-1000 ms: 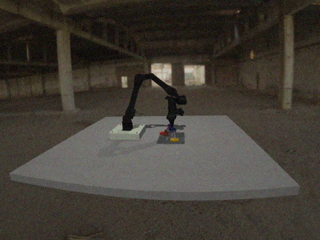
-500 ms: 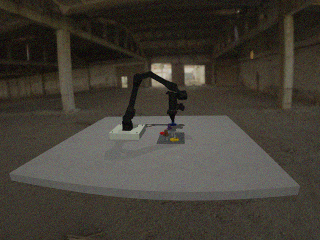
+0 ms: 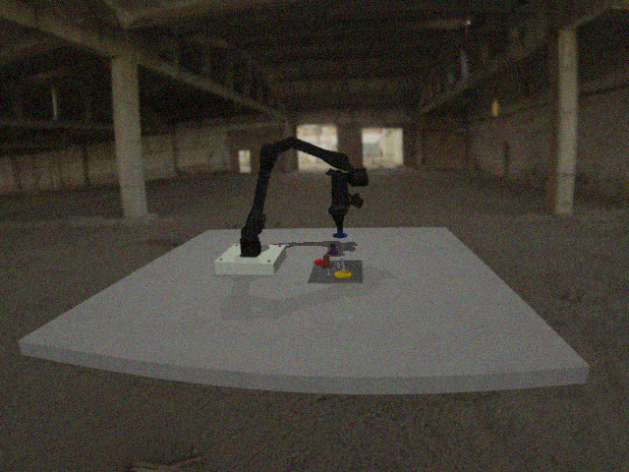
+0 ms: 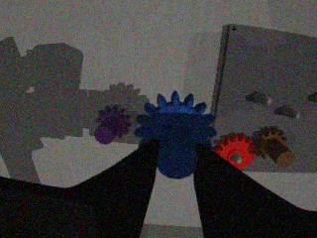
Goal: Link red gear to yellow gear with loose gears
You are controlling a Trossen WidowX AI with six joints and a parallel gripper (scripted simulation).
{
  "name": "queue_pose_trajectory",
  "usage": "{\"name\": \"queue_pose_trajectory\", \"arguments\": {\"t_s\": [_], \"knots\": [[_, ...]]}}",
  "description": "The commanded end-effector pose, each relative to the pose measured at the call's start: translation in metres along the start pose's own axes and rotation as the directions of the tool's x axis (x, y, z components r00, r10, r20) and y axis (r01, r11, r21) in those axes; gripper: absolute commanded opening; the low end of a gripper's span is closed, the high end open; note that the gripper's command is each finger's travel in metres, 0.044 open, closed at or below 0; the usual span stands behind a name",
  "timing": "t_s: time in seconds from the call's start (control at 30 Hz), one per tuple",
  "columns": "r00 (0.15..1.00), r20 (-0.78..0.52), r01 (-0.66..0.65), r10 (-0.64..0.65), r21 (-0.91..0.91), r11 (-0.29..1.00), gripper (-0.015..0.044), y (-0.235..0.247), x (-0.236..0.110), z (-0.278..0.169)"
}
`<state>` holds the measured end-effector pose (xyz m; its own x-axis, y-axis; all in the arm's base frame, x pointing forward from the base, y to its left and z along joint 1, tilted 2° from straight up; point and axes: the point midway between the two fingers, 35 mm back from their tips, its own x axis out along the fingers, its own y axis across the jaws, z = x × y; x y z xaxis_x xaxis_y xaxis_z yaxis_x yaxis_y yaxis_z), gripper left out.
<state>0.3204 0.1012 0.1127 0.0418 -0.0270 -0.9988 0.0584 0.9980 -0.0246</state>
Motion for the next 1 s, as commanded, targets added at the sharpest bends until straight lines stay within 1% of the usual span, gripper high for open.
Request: {"name": "queue_pose_trajectory", "arguments": {"t_s": [0.0,0.63,0.77,0.97], "knots": [[1.000,0.008,-0.005,0.005,0.003,1.000,0.0000,0.000,-0.011,0.001],[1.000,0.007,-0.005,0.004,0.003,1.000,0.0000,-0.003,-0.058,-0.006],[1.000,0.007,-0.004,0.004,0.004,1.000,0.0000,-0.005,-0.058,-0.006],[1.000,0.007,-0.004,0.004,0.007,1.000,0.0000,-0.018,-0.049,-0.002]]}}
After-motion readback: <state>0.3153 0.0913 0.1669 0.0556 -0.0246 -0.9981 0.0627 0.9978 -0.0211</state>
